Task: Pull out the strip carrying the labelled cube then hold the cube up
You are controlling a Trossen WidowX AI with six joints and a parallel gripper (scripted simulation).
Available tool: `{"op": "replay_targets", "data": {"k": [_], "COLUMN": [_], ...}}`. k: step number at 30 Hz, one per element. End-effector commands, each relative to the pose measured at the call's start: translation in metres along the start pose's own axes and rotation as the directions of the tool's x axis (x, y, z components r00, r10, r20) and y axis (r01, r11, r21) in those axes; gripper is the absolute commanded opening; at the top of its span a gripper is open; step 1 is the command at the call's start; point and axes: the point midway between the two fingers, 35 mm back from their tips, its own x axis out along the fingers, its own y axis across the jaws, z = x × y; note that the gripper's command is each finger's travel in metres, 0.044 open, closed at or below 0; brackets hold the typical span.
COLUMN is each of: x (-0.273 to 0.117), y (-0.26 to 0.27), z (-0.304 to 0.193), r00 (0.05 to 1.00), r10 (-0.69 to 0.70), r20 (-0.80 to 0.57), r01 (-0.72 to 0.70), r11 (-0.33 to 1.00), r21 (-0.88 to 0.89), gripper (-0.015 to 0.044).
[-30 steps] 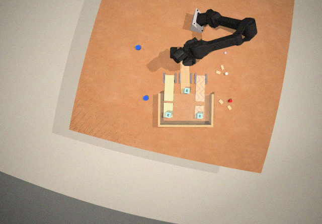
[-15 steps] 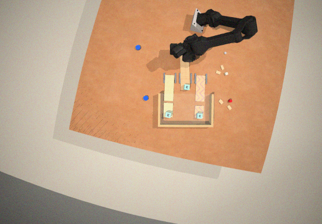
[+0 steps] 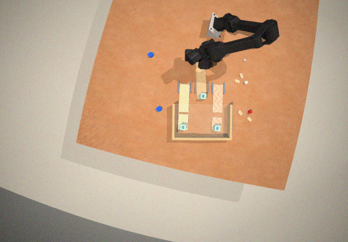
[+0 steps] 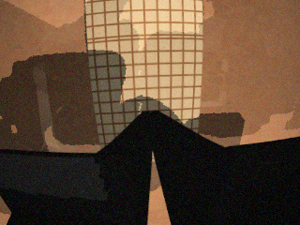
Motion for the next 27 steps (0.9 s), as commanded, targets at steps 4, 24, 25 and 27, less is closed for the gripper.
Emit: {"op": "replay_targets", "data": {"k": [4, 24, 25, 27], "x": [0.006, -0.033, -0.040, -0.042], "y": [0.004, -0.002, -0.001, -0.001], "z": [-0.009, 0.002, 0.002, 0.002], "r00": [0.999, 1.000, 0.999, 0.999], "r10": [0.011, 0.005, 0.008, 0.009], "r20": [-0.032, -0.025, -0.031, -0.032], "r01": [-0.011, -0.005, -0.008, -0.008], "r11": [1.000, 1.000, 1.000, 1.000], "r21": [0.005, 0.004, 0.004, 0.005], "gripper": [0.0000, 0.0000, 0.0000, 0.0000]}}
